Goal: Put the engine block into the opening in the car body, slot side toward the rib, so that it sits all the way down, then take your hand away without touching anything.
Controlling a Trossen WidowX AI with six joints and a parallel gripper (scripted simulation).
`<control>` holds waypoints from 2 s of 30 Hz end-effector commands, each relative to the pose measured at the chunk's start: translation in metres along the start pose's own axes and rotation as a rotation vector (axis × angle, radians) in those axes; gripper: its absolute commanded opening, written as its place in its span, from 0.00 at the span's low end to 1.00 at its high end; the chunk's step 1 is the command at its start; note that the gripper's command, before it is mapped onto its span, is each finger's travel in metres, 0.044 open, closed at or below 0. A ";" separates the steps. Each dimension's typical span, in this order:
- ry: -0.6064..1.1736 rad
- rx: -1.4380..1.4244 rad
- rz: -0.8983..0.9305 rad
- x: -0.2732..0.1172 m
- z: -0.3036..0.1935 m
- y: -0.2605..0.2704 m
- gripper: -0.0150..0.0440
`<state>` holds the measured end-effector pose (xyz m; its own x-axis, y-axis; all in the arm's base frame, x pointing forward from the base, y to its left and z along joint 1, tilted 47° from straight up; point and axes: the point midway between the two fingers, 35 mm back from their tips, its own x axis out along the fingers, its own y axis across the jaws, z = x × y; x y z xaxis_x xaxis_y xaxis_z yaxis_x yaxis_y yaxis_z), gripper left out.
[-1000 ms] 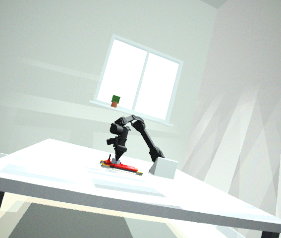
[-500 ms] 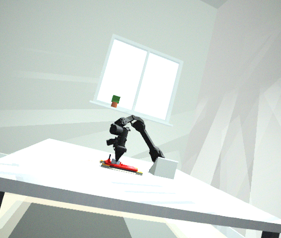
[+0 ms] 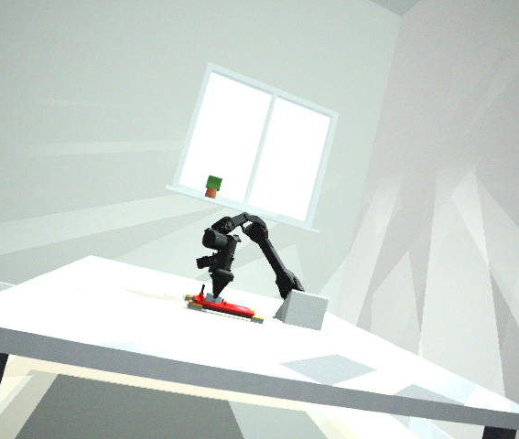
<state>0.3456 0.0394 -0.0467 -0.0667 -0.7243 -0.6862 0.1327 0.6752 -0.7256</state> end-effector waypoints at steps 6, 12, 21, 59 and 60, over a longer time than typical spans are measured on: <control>-0.002 -0.002 -0.001 -0.002 0.000 0.000 0.52; -0.002 0.001 -0.001 -0.006 0.001 0.000 0.52; -0.002 0.008 -0.001 -0.011 0.001 0.000 0.52; -0.002 -0.002 -0.001 -0.003 0.001 0.000 0.52; -0.002 -0.003 -0.001 -0.003 0.001 0.000 0.52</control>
<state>0.3467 0.0419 -0.0432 -0.0658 -0.7261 -0.6844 0.1338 0.6733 -0.7272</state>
